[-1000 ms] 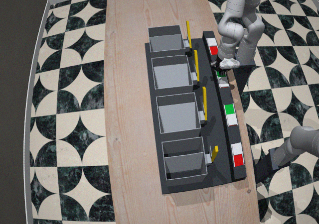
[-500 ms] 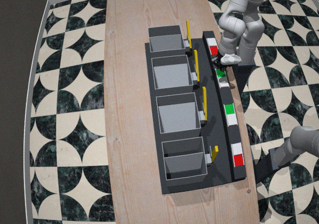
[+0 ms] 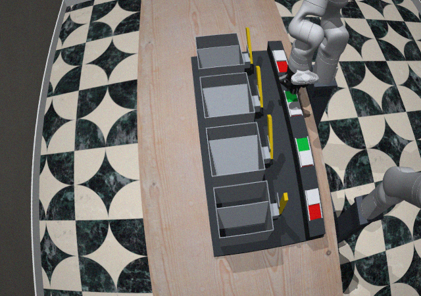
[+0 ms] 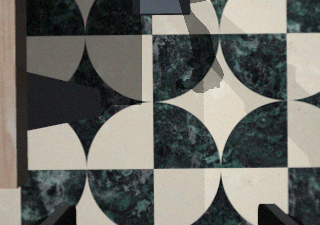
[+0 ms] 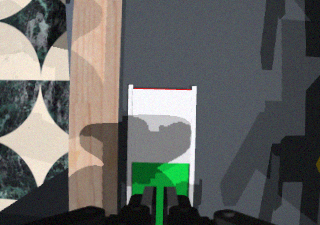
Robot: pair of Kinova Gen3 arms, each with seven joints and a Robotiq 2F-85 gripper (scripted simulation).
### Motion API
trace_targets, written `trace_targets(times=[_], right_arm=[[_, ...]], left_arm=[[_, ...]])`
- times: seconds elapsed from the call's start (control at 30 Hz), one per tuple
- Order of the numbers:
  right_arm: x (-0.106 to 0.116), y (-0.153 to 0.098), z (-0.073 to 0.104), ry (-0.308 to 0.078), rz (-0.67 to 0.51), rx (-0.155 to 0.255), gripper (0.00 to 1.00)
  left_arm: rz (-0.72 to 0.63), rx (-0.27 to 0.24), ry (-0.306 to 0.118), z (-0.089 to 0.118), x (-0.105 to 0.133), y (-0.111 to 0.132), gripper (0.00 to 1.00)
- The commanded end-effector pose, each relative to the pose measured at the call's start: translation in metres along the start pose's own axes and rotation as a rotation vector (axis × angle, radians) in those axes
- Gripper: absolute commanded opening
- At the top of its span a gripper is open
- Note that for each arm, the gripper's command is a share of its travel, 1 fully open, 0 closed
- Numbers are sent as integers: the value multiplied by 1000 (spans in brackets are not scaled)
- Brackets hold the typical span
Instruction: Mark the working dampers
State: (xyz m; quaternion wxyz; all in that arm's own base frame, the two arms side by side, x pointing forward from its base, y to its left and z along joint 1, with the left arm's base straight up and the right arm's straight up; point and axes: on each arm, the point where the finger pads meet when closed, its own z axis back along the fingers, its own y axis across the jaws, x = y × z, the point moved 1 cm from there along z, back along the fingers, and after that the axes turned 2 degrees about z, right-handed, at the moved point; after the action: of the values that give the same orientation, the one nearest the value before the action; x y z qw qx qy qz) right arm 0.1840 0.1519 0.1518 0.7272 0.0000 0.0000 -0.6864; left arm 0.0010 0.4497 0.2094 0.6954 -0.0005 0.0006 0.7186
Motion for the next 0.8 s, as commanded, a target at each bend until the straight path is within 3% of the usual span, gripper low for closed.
trace_targets(times=[0.0, 0.23, 0.77], right_arm=[[0, 0, 1, 0, 0, 1, 1000], [0, 0, 7, 0, 0, 1, 1000], [0, 0, 51, 0, 0, 1, 1000]], left_arm=[[0, 0, -2, 1, 0, 0, 1000], [0, 0, -2, 1, 0, 0, 1000], [0, 0, -2, 1, 0, 0, 1000]])
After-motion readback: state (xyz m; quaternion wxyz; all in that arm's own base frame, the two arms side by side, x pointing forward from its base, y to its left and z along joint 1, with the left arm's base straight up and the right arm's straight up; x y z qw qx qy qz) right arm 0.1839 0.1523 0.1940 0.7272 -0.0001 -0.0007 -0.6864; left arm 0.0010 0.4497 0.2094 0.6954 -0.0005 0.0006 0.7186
